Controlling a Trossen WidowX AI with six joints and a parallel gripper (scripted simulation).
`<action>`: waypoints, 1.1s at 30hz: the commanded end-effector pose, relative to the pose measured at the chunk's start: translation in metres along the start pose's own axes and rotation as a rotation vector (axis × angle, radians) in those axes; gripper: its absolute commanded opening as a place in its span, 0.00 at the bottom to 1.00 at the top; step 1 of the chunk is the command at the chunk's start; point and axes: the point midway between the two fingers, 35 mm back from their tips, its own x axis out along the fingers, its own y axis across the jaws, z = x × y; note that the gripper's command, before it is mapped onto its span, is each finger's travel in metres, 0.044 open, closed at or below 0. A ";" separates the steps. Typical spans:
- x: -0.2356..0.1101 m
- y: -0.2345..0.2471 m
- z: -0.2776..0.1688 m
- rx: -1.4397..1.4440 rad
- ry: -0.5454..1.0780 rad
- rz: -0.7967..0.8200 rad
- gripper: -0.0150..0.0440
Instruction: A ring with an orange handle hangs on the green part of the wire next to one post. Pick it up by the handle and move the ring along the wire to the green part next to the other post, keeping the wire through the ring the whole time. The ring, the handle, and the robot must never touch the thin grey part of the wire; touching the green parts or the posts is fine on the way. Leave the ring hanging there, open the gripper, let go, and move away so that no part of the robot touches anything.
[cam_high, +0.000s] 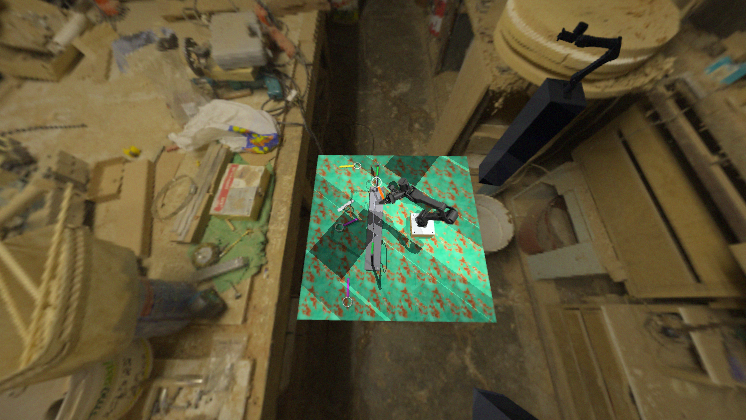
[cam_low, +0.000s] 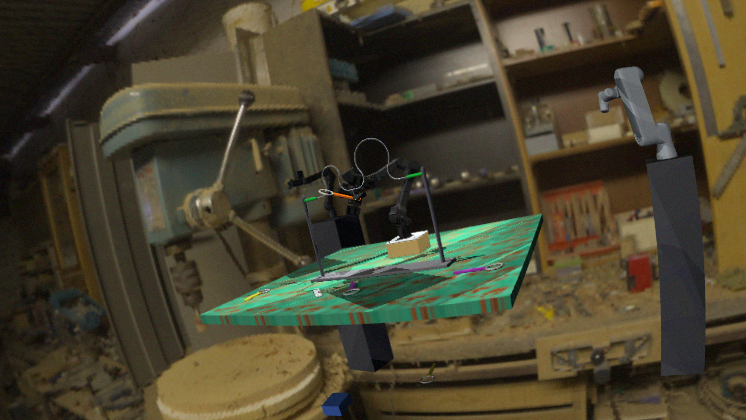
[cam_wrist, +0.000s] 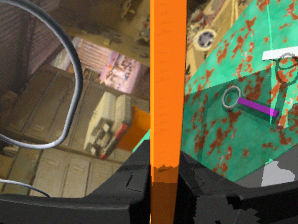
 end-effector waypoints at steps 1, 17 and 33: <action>-0.005 0.011 0.002 0.028 0.024 0.026 0.00; -0.011 0.041 0.005 0.201 0.059 0.114 0.00; -0.015 0.070 0.014 0.375 0.057 0.203 0.00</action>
